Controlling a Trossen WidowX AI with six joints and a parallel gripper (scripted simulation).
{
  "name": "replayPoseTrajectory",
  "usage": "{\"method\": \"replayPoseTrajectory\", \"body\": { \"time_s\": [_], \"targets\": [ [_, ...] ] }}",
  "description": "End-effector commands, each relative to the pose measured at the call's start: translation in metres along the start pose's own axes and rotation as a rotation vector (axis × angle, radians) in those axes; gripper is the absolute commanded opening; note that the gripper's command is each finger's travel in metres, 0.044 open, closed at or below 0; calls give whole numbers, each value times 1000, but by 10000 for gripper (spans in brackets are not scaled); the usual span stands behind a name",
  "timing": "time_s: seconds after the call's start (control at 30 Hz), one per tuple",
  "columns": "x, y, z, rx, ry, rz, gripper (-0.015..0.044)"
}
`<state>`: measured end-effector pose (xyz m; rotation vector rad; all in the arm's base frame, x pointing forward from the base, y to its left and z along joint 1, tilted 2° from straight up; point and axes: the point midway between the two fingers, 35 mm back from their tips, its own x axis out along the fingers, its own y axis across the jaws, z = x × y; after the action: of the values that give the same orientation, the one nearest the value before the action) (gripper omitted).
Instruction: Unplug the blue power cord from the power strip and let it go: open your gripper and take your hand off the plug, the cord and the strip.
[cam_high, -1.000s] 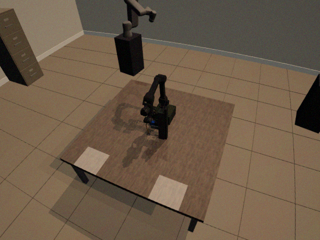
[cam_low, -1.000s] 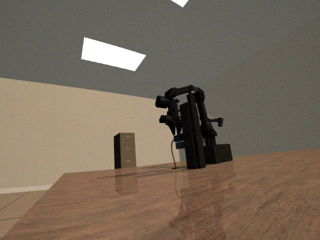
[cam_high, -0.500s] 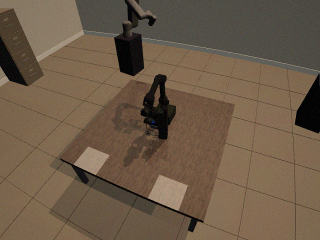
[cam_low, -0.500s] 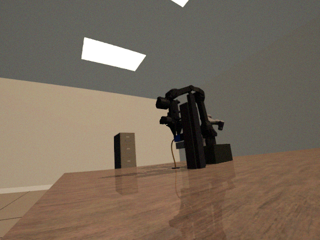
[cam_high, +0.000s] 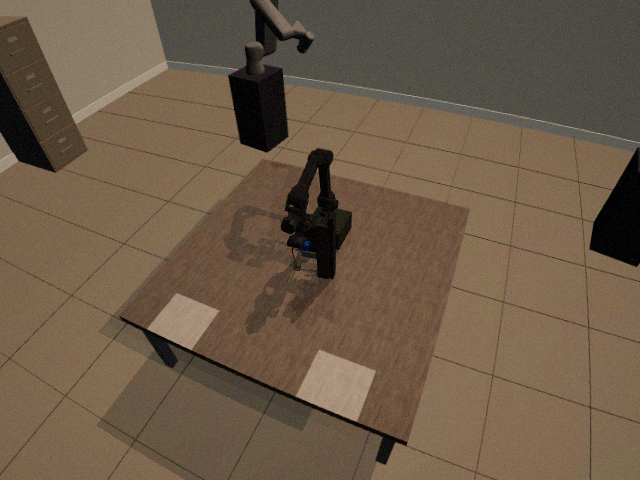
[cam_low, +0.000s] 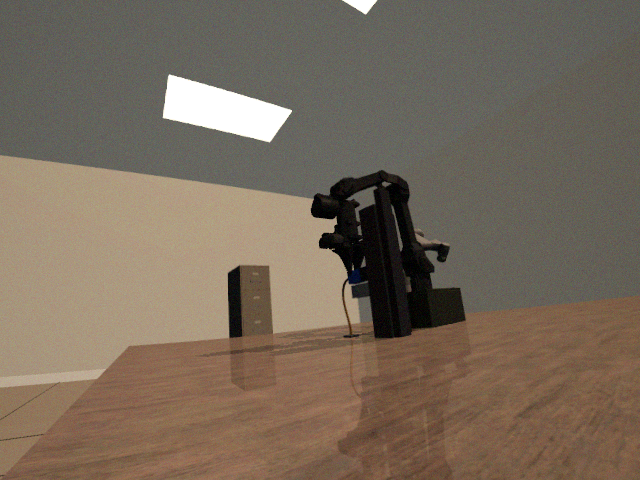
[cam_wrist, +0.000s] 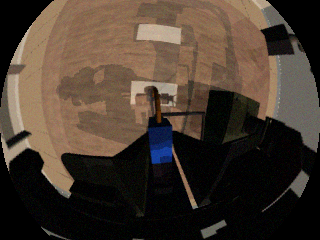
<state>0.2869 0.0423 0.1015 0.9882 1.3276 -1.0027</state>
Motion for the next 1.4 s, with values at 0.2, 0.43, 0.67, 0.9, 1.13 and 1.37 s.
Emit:
{"method": "replayPoseTrajectory", "body": {
  "time_s": [0.2,0.43,0.67,0.9,1.13,1.37],
  "targets": [
    [0,2,19,2,-10,1,0],
    [-1,2,30,3,-10,2,0],
    [-1,0,42,3,-11,2,0],
    [-1,-2,53,3,-11,2,0],
    [0,-4,44,5,-9,3,184],
    [-1,-3,46,5,-10,3,368]
  ]
}}
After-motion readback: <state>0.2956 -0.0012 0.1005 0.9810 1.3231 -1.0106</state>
